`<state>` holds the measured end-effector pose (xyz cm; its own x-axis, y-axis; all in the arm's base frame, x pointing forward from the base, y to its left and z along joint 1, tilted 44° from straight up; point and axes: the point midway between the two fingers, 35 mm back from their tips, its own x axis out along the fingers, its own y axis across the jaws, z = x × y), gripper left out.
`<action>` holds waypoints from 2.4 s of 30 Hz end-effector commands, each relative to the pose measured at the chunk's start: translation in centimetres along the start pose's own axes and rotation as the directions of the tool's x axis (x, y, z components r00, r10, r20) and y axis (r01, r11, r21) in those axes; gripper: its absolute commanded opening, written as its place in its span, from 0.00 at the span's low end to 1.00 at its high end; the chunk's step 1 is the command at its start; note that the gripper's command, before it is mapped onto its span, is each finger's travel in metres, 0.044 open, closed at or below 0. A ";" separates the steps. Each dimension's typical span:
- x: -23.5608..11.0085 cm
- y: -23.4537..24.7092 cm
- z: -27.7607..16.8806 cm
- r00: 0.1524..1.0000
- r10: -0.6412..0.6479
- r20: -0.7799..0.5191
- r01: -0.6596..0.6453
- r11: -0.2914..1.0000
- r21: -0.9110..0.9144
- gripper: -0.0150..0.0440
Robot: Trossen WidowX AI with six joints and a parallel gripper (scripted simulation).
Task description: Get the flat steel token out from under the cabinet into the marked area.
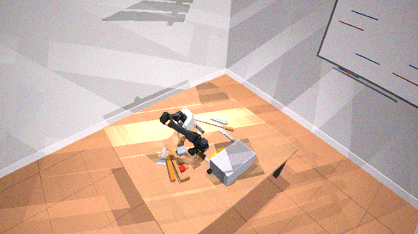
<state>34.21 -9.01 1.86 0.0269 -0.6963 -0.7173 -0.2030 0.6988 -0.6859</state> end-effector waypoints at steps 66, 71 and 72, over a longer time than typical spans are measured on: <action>0.1 -0.2 -8.2 1.000 -0.001 -0.011 0.001 1.000 -0.009 0.25; 0.1 -0.2 -8.8 1.000 -0.001 -0.012 0.001 1.000 -0.009 0.25; 0.1 -0.2 -8.9 1.000 -0.001 -0.012 0.001 1.000 -0.009 0.25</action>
<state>26.26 -10.52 3.05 0.0235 -0.6971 -0.7166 -0.2055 0.6981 -0.6858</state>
